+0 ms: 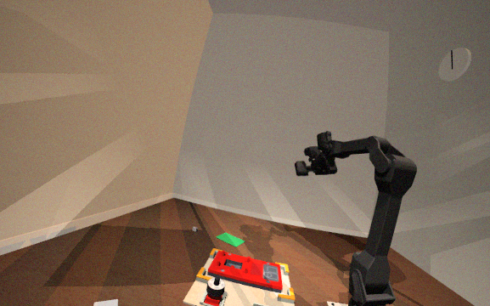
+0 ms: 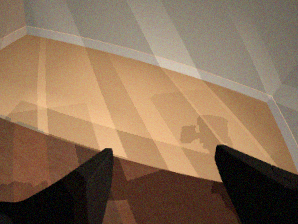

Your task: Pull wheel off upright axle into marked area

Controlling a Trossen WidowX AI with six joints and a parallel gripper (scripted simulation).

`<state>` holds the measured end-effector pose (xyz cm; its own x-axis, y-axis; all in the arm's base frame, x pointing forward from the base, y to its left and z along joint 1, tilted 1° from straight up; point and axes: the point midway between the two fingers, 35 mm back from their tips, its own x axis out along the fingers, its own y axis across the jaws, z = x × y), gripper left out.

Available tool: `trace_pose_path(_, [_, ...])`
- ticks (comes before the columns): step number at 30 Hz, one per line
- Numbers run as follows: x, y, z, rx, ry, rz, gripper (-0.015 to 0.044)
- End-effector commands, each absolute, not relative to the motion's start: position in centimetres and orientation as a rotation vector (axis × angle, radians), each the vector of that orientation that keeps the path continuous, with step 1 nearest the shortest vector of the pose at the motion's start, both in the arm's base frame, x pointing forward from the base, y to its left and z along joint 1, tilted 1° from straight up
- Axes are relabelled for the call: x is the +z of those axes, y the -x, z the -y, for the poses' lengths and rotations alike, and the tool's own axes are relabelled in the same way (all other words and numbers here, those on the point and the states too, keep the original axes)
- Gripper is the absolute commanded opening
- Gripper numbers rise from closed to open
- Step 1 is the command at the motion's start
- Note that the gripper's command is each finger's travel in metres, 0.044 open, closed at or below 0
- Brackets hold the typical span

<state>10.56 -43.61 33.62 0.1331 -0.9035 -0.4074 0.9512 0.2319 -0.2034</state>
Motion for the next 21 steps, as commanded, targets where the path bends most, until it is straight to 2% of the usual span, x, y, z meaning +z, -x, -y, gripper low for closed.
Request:
trace_pose_path(1, [31.6,-15.4,42.2,-1.251,-0.255,-0.487,0.03])
trace_pose_path(11, [26.6,-27.2,34.8,-1.04,-0.622,-0.546,0.03])
trace_pose_path(21, [22.1,-35.3,23.2,-0.919,-0.934,-0.718,0.03])
